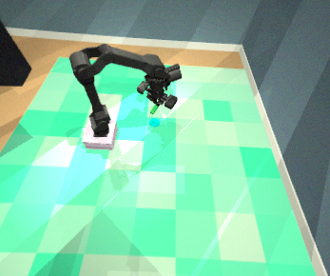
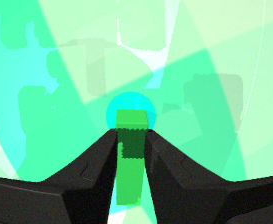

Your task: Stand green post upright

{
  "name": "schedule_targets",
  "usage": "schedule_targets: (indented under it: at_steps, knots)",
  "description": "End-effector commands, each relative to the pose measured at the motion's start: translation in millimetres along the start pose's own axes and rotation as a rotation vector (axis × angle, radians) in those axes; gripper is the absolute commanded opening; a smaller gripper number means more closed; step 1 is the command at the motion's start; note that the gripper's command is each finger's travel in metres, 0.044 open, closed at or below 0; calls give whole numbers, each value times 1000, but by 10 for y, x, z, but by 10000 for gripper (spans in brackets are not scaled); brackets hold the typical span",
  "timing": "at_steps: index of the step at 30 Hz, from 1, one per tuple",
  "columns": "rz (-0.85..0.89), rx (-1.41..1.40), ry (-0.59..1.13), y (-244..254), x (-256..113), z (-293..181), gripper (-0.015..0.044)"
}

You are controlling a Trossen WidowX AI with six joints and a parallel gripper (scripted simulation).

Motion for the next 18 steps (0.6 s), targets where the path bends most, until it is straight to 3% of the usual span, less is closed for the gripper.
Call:
schedule_targets:
  at_steps: [1,18]
  knots:
    - [22,9,-30,-8,30,-10,23]
    - [84,48,-142,-76,125,-7,23]
Point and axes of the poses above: the point midway between the two fingers, 35 mm back from their tips, its own x axis out along the fingers, its own y axis across the jaws, z = x × y, the point moved 4 cm from there along -x, back along the fingers, and after that the axes turned 15 degrees about x, right-handed, at the moved point
